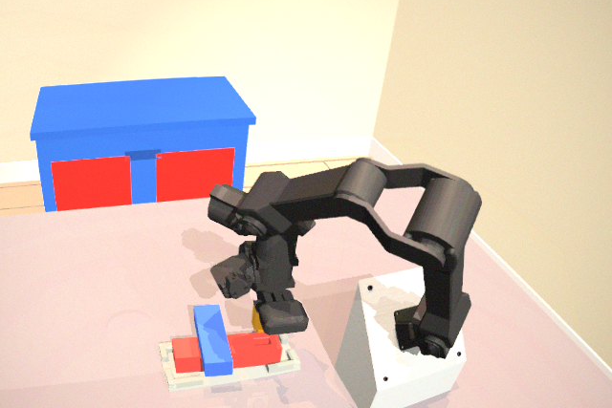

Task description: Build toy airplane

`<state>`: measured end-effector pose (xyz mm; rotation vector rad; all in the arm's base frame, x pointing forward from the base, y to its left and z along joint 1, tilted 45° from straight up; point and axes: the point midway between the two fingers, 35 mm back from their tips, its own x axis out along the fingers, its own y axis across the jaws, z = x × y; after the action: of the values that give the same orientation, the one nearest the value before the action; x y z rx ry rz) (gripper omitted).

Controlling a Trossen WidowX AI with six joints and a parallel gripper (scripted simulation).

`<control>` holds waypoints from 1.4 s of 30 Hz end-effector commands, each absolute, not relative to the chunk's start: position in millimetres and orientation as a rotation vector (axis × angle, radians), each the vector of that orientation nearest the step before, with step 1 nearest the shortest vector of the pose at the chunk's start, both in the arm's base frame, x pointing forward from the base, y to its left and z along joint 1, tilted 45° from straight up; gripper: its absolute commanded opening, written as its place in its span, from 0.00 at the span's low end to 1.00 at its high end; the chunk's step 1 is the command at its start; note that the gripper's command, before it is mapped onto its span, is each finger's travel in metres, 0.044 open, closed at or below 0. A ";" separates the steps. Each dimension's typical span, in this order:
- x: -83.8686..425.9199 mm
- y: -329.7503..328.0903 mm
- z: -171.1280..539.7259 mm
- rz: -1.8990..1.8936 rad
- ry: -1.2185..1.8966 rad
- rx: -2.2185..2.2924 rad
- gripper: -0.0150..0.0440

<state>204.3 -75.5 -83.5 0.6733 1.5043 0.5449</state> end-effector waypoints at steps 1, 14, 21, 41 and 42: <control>200.9 -79.4 -93.3 0.548 1.507 0.670 0.25; 200.9 -79.3 -93.2 0.548 1.507 0.670 0.36; 200.9 -79.3 -93.2 0.548 1.507 0.670 0.36; 201.2 -66.0 -109.0 0.548 1.506 0.670 0.36; 201.2 -64.8 -110.1 0.549 1.506 0.670 0.36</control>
<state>203.1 -72.2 -105.4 0.6581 1.5021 0.5425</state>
